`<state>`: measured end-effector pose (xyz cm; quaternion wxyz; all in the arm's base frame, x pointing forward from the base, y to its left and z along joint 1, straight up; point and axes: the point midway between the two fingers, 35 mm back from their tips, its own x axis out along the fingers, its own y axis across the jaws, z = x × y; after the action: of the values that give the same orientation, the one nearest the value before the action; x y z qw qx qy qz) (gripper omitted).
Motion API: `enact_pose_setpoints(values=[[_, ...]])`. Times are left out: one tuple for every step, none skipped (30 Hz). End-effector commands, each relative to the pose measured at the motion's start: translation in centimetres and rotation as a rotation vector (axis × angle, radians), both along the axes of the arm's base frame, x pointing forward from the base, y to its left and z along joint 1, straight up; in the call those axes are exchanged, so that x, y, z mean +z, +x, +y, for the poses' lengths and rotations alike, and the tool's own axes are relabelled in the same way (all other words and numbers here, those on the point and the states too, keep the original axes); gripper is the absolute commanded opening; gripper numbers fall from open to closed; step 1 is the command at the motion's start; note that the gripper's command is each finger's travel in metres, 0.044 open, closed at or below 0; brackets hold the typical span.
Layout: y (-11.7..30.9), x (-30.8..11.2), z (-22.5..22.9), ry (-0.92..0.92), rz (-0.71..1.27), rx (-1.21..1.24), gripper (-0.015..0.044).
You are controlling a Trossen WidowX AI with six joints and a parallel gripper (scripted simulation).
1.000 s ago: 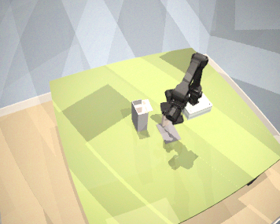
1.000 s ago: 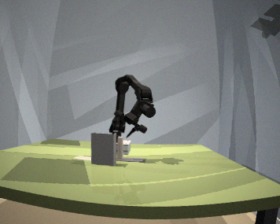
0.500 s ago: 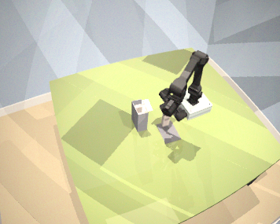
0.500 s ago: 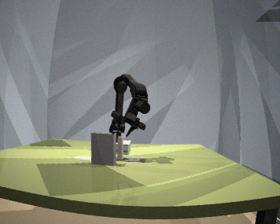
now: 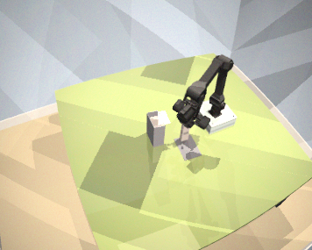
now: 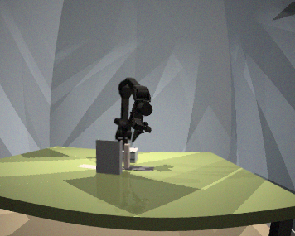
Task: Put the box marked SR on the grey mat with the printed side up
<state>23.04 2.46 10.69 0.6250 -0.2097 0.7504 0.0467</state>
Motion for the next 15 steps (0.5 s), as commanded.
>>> enact_pose_setpoints(values=[[0.02, 0.1, -0.1, 0.037, 0.01, 0.075, 0.0237], [0.03, 0.14, -0.14, 0.047, 0.013, 0.097, 0.0237], [0.03, 0.17, -0.18, 0.057, 0.015, 0.12, 0.0237], [0.04, 0.21, -0.22, 0.067, 0.018, 0.143, 0.0237], [0.05, 0.25, -0.25, 0.077, 0.02, 0.166, 0.0237], [0.06, 0.28, -0.29, 0.086, 0.022, 0.189, 0.0237], [0.07, 0.32, -0.33, 0.096, 0.023, 0.212, 0.0237], [0.07, 0.36, -0.37, 0.105, 0.025, 0.235, 0.0237], [0.08, 0.4, -0.4, 0.114, 0.026, 0.258, 0.0237], [0.09, 0.44, -0.44, 0.123, 0.027, 0.281, 0.0237], [0.1, 0.48, -0.48, 0.132, 0.028, 0.304, 0.0237], [0.11, 0.53, -0.52, 0.141, 0.028, 0.328, 0.0237], [0.12, 0.57, -0.55, 0.149, 0.028, 0.351, 0.0237], [0.13, 0.61, -0.59, 0.158, 0.029, 0.375, 0.0237], [0.14, 0.66, -0.63, 0.166, 0.029, 0.399, 0.0237]])
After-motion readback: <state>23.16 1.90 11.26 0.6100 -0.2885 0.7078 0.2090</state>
